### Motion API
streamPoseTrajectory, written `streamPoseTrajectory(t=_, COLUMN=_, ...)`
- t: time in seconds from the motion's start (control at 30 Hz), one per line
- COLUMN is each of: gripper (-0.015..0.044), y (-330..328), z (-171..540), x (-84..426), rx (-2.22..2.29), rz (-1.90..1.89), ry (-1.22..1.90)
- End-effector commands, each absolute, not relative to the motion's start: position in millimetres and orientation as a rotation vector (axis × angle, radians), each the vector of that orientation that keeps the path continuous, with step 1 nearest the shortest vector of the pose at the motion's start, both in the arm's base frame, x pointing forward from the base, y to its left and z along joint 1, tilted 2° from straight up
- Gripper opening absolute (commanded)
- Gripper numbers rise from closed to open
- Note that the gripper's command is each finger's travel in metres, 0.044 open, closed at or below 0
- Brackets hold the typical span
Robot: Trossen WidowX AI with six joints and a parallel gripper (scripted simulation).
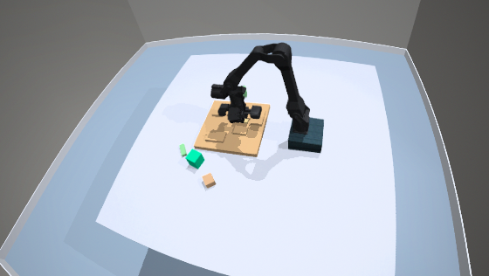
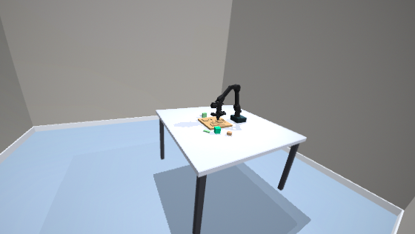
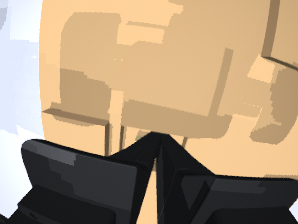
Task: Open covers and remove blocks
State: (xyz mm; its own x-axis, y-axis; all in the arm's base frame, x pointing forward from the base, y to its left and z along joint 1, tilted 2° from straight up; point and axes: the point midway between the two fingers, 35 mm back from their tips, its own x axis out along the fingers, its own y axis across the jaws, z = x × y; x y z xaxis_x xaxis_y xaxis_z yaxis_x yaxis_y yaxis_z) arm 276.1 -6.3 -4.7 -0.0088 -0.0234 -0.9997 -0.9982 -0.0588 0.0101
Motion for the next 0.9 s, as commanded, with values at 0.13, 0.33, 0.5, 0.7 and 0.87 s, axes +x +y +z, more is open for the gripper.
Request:
streamPoseTrajectory(t=0.13, gripper=0.0, y=4, z=-5, x=275, rx=-1.26, rz=1.249, ry=1.2)
streamPoseTrajectory(t=0.33, gripper=0.0, y=10, z=-5, x=274, rx=-1.259, rz=1.249, ry=1.2)
streamPoseTrajectory(t=0.5, gripper=0.0, y=15, z=-5, x=273, rx=-1.259, rz=1.25, ry=1.2)
streamPoseTrajectory(t=0.7, gripper=0.0, y=20, z=-5, x=272, rx=-1.259, rz=1.25, ry=1.2)
streamPoseTrajectory(t=0.87, gripper=0.0, y=20, z=0, x=273, rx=-1.259, rz=1.25, ry=1.199)
